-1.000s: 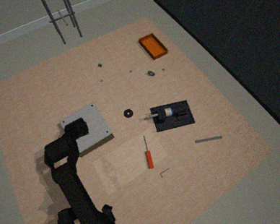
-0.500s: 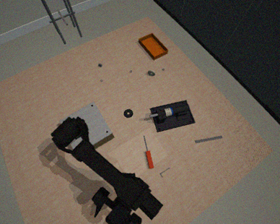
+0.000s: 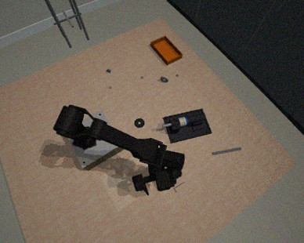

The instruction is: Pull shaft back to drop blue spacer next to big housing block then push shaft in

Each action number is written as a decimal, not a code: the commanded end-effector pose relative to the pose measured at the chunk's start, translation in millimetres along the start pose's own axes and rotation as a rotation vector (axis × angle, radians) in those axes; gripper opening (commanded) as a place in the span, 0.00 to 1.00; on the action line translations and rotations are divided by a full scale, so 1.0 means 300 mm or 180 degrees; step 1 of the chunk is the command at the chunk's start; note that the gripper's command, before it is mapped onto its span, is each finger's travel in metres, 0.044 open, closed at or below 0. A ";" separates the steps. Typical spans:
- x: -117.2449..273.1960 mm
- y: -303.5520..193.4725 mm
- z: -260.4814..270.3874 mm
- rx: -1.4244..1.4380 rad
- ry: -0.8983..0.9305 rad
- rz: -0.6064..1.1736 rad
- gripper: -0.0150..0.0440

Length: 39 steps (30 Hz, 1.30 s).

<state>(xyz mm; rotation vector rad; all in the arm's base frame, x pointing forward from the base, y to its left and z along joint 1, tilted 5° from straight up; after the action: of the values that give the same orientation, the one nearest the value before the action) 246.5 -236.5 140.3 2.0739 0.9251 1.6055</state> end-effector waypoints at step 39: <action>0.356 -0.568 0.229 0.3345 0.3197 -0.1351 1.00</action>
<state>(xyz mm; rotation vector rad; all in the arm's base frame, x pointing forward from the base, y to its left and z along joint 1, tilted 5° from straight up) 279.4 -33.5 88.2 1.1397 2.7666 2.1140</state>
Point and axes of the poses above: the point midway between the two fingers, 35 mm back from their tips, its own x axis back along the fingers, its own z axis across the jaws, y = z × x, the point moved 9 cm from there along x, back along the fingers, and after that the axes turned 14 degrees about x, right-handed, at the moved point
